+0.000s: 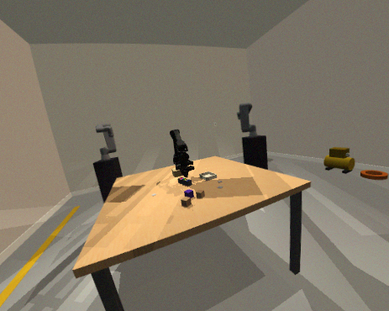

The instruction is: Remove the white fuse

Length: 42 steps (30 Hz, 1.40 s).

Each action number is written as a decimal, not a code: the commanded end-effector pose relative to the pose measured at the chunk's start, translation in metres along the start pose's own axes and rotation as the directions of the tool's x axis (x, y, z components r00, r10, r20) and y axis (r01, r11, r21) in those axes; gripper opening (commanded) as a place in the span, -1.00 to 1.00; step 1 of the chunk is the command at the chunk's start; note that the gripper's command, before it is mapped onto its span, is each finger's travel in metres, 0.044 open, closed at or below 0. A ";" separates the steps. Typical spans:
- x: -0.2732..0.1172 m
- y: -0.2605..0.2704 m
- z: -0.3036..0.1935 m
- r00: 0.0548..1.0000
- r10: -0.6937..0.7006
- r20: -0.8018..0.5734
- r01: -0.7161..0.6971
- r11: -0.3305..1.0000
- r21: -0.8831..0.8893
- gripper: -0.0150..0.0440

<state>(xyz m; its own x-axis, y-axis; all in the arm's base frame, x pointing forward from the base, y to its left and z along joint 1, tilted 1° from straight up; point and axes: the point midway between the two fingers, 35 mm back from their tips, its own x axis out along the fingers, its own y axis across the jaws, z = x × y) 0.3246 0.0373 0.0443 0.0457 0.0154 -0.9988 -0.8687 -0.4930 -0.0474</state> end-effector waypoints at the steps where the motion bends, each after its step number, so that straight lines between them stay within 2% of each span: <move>1: 0.006 0.002 0.000 1.000 0.008 -0.001 -0.008 1.000 -0.005 -0.24; 42: 0.025 0.002 -0.001 1.000 0.008 -0.001 -0.008 1.000 -0.005 -0.24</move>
<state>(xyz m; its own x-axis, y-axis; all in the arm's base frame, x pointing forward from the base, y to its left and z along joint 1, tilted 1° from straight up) 0.3244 0.0367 0.0199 0.0397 0.0148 -0.9991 -0.8690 -0.4931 -0.0419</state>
